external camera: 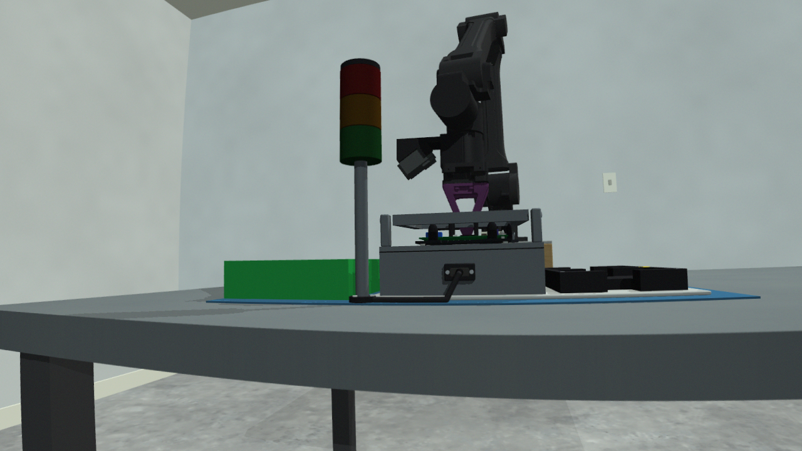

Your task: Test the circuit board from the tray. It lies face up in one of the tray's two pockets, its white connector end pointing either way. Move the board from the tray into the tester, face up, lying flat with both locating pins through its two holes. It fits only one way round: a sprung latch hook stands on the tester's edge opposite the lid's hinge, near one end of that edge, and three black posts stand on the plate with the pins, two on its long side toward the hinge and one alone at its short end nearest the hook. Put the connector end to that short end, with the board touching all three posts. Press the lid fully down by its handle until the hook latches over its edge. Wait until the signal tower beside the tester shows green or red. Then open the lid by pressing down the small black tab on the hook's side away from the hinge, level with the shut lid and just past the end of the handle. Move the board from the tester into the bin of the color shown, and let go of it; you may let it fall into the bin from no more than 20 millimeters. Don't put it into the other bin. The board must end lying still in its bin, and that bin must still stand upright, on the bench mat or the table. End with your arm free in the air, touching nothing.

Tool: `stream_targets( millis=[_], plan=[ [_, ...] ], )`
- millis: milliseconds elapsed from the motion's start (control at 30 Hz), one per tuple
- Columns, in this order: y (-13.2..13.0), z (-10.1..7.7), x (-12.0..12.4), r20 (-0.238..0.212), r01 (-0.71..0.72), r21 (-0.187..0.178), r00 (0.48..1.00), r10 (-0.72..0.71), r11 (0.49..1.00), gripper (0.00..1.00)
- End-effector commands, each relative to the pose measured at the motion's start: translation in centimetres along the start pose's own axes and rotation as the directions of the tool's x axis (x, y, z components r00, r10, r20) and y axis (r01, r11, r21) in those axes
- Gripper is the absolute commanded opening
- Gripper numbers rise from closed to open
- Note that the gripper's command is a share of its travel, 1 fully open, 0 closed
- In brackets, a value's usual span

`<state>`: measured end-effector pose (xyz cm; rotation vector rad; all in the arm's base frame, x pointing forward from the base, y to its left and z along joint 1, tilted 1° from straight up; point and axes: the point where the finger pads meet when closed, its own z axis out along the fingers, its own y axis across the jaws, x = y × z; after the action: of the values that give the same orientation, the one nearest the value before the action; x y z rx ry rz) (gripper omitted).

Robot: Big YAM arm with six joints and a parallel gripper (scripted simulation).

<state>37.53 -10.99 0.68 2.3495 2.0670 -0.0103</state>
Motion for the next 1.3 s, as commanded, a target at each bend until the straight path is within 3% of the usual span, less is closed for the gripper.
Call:
stream_targets(
  millis=[0, 1267],
  plan=[
    [0.74, 2.32, 0.51, -0.017, 0.023, 0.005, 1.0, -0.023, 1.0, 0.0],
    [0.76, 2.61, 0.52, -0.017, 0.023, 0.005, 1.0, -0.023, 1.0, 0.0]
  ],
)
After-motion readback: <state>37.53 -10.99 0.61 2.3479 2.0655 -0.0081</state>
